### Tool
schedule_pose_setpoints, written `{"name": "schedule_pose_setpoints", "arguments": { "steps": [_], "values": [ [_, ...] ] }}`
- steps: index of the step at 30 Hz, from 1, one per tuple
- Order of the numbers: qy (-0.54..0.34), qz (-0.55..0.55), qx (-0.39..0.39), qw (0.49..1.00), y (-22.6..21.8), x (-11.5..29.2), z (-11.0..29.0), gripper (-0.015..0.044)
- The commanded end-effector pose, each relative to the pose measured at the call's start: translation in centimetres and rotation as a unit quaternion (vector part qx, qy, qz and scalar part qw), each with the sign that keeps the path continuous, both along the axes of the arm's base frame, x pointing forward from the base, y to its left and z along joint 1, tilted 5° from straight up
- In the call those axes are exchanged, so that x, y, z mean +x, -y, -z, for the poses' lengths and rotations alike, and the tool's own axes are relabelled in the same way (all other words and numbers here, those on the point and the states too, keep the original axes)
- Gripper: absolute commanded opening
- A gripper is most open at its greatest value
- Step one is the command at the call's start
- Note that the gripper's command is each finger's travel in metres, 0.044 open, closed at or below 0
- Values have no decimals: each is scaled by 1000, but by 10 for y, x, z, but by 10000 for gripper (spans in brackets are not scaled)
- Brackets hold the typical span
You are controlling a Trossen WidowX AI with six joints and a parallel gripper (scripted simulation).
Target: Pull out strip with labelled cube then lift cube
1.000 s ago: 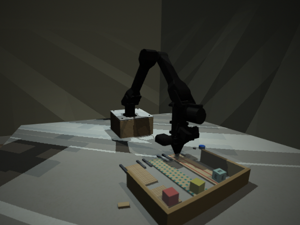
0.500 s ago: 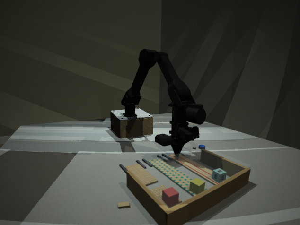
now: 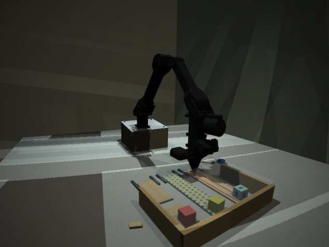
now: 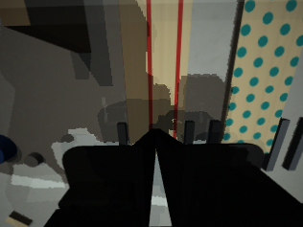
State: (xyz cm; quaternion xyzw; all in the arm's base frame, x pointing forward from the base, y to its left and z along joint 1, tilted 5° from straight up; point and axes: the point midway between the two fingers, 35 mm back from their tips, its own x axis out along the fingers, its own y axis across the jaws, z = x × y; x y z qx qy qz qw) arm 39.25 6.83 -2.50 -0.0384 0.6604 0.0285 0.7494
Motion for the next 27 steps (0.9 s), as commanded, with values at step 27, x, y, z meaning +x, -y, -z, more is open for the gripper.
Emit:
{"name": "schedule_pose_setpoints", "arguments": {
  "steps": [27],
  "values": [
    [-1, -1, -2, 1000, 1, 1, 5, 0]
  ]
}}
